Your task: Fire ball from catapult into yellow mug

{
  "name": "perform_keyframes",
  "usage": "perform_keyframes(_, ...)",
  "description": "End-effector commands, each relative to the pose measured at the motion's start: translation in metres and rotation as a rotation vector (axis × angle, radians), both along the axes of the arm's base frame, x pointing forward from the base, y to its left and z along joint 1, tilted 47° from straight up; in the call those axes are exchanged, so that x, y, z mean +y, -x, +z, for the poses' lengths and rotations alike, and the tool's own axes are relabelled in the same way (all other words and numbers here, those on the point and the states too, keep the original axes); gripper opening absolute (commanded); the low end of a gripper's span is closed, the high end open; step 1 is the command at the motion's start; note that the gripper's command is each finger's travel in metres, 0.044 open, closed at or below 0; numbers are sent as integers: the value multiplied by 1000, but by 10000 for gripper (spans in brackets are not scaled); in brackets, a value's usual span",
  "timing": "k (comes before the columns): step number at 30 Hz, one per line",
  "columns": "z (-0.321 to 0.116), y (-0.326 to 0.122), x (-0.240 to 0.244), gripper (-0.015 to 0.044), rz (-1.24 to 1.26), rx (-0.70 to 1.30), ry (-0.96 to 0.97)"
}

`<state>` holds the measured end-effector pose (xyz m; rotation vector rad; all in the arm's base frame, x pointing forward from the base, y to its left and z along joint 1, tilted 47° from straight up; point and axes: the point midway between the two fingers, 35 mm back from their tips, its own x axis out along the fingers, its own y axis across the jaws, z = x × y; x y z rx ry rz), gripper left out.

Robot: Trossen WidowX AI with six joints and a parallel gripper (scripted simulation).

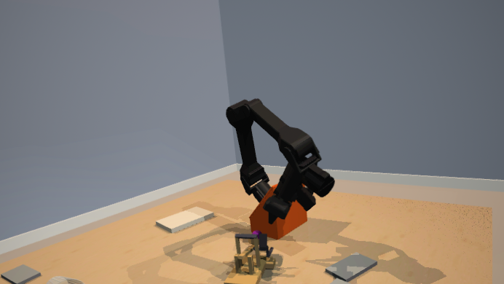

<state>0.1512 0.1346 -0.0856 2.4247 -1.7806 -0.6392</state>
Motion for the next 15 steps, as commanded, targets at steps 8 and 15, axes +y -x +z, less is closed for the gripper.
perform_keyframes(8,-15,-1,-15,0,5,8,10)
perform_keyframes(15,-23,-2,-24,0,5,8,10)
